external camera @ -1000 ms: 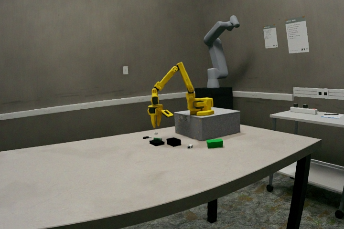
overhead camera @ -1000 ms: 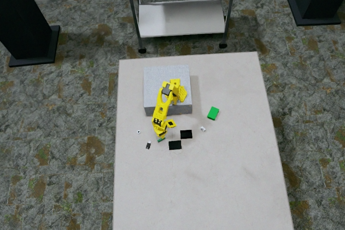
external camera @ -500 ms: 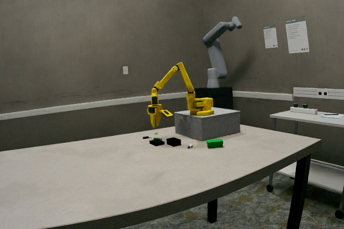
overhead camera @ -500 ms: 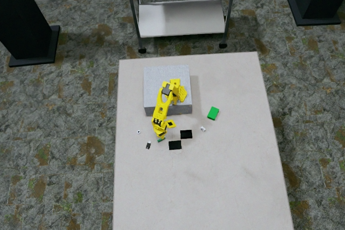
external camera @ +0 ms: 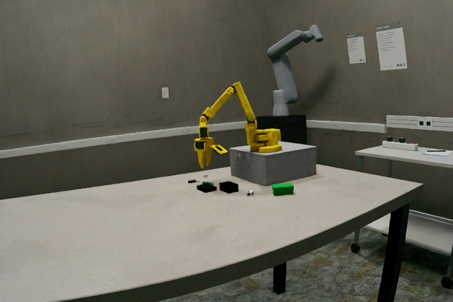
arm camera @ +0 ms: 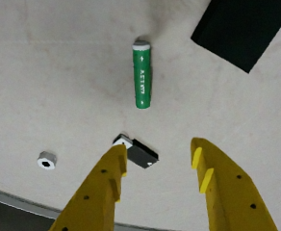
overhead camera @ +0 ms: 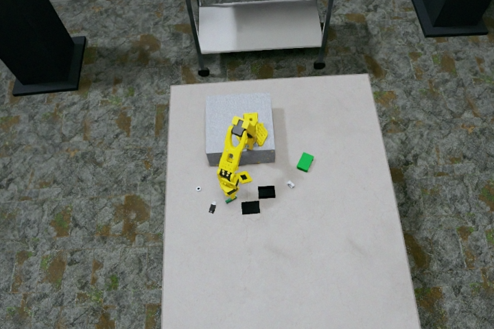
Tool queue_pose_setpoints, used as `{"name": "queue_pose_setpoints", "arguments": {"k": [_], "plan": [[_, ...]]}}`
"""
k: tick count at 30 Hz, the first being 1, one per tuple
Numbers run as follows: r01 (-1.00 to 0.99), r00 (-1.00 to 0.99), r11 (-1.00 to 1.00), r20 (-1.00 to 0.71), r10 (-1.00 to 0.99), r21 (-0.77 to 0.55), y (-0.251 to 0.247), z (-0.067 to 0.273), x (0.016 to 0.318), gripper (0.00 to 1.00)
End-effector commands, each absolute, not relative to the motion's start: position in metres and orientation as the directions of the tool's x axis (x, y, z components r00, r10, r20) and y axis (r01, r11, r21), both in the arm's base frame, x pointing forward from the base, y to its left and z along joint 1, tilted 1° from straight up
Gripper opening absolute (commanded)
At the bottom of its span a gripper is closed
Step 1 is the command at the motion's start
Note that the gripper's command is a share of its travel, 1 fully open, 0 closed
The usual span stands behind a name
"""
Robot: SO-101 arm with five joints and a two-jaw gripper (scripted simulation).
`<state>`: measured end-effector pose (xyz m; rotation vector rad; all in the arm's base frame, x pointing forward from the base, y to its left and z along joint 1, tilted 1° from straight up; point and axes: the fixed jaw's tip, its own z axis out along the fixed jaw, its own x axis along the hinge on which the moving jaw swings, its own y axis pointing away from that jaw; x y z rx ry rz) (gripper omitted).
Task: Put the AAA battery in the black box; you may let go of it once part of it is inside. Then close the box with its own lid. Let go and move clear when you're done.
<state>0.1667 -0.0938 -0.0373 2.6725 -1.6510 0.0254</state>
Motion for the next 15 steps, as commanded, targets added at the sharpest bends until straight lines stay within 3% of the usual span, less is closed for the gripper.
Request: {"name": "queue_pose_setpoints", "arguments": {"k": [1,15], "plan": [[-0.894,0.447,-0.447,0.006,-0.894,-0.004,-0.092,-0.04,0.166,0.15],[-0.894,0.447,-0.447,0.006,-0.894,-0.004,-0.092,-0.052,0.167,0.15]]}}
